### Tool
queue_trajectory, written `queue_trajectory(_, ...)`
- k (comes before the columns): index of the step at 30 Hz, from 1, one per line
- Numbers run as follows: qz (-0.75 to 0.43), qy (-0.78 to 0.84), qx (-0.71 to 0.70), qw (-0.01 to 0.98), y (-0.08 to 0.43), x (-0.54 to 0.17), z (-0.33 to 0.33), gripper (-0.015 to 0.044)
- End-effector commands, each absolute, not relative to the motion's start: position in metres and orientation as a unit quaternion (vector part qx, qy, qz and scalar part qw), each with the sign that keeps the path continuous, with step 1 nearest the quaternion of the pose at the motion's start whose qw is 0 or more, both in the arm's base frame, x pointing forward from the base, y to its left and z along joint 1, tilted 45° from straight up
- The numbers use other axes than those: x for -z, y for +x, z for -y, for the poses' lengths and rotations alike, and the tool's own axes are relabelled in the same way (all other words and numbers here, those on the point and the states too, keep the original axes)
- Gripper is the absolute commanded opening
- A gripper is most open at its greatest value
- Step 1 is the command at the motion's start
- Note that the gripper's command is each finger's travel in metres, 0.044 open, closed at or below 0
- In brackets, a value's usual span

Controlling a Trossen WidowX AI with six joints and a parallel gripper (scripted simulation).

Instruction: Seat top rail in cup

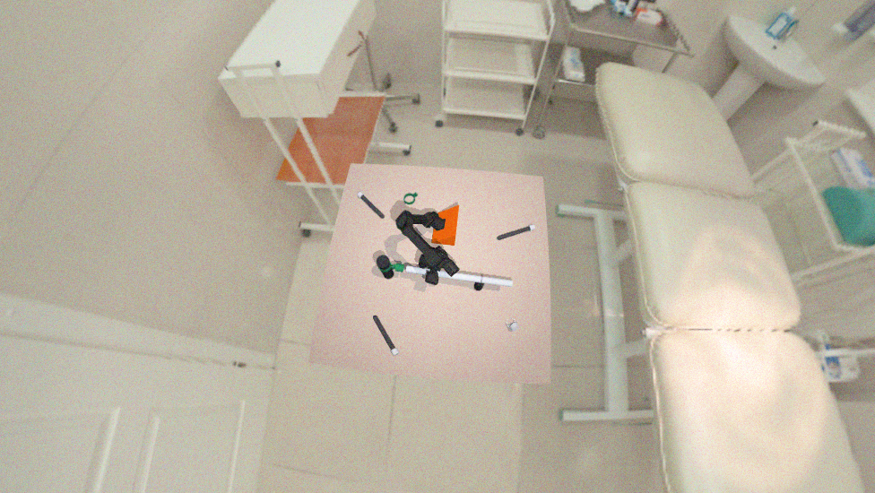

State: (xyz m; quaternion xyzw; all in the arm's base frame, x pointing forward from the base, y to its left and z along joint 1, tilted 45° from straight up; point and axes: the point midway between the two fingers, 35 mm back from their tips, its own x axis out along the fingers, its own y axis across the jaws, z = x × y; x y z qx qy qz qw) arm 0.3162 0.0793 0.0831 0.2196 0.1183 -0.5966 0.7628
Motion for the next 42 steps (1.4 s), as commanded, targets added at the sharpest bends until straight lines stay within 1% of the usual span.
queue_trajectory(1,-0.115,0.222,0.593,0.765,0.318,-0.086,-0.081,0.0000)
queue_trajectory(20,-0.118,0.219,0.596,0.763,0.316,-0.097,-0.067,0.0000)
queue_trajectory(42,-0.118,0.219,0.596,0.763,0.316,-0.097,-0.067,0.0000)
